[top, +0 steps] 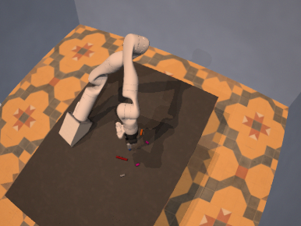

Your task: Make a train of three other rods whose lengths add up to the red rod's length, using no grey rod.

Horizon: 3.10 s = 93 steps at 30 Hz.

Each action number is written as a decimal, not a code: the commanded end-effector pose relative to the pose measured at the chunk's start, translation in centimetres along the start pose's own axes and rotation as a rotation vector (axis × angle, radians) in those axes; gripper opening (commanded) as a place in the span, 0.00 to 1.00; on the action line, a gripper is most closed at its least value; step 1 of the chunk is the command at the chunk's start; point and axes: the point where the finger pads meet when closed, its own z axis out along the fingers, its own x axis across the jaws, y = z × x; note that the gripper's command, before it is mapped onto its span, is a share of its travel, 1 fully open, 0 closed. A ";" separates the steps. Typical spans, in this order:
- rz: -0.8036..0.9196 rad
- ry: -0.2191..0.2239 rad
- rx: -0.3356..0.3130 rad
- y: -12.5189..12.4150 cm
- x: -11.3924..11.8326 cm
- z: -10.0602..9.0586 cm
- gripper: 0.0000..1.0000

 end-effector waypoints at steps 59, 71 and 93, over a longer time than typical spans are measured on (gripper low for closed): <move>-0.384 -0.003 0.000 2.6 -10.7 2.2 0.54; -0.385 -0.002 0.000 2.6 -10.7 3.1 0.54; -0.385 -0.002 0.000 2.6 -10.8 5.8 0.54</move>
